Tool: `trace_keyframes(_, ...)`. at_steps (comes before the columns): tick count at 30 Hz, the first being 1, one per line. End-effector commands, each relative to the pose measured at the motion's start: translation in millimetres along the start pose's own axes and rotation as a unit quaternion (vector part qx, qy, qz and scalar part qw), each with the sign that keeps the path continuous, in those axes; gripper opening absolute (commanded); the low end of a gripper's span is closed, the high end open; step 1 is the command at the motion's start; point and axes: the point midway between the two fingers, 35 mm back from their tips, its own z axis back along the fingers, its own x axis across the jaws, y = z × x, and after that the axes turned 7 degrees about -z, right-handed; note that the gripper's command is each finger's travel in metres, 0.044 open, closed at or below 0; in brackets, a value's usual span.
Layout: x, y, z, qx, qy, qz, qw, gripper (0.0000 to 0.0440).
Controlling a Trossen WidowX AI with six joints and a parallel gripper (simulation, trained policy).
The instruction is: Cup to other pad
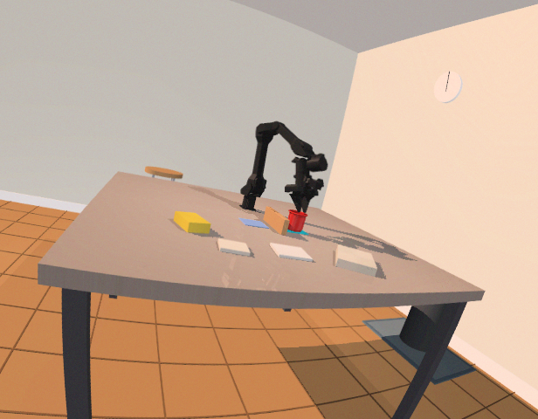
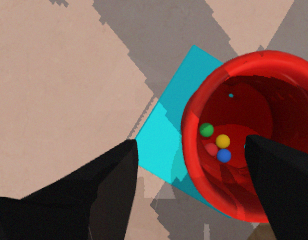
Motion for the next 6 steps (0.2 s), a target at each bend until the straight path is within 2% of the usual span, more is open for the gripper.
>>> trace_keyframes(1, 1, -1, 8, -0.012, -0.003, -0.005, 1.000, 0.0239)
trace_keyframes(6, -1, -7, 24, -0.036, -0.003, -0.008, 0.999, 0.0285)
